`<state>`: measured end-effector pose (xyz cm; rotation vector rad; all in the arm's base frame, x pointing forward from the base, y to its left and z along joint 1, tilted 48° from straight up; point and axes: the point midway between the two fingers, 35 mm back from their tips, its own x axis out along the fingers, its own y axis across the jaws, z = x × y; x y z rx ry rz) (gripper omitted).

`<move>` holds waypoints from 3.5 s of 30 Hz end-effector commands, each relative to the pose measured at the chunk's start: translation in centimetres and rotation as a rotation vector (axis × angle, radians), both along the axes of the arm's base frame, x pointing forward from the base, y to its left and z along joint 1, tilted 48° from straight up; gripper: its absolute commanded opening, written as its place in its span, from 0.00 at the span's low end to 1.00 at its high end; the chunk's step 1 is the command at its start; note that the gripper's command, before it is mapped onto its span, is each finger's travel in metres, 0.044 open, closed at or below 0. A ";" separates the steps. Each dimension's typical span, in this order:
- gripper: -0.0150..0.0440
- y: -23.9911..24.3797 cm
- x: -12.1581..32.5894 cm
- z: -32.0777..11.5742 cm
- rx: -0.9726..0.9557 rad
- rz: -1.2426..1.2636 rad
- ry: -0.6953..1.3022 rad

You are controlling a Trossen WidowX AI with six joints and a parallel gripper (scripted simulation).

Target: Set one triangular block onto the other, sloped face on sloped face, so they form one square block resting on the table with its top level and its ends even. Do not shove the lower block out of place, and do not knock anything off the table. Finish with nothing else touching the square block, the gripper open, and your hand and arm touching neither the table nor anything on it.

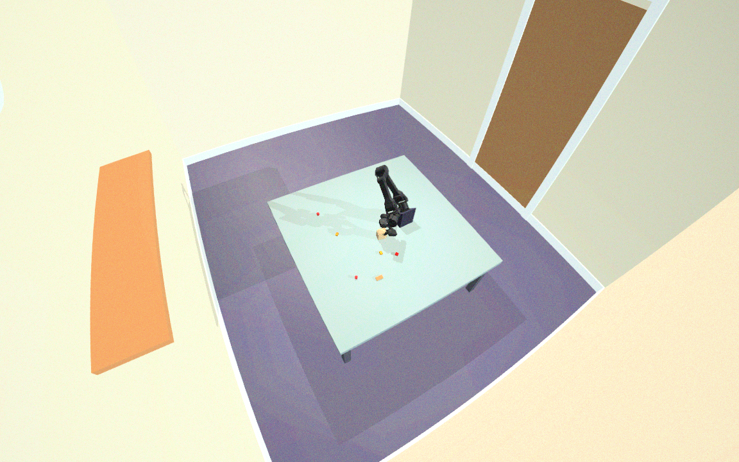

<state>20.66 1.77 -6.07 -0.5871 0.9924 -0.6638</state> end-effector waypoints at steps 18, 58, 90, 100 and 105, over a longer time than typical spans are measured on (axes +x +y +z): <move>0.25 -1.0 0.2 -0.4 -0.014 0.004 0.003; 0.39 -1.0 0.3 -0.5 -0.010 0.001 0.004; 1.00 7.2 -4.0 5.5 -0.005 0.001 0.008; 1.00 7.1 -3.6 5.0 -0.001 0.021 0.009; 1.00 7.1 -3.6 5.0 -0.001 0.021 0.009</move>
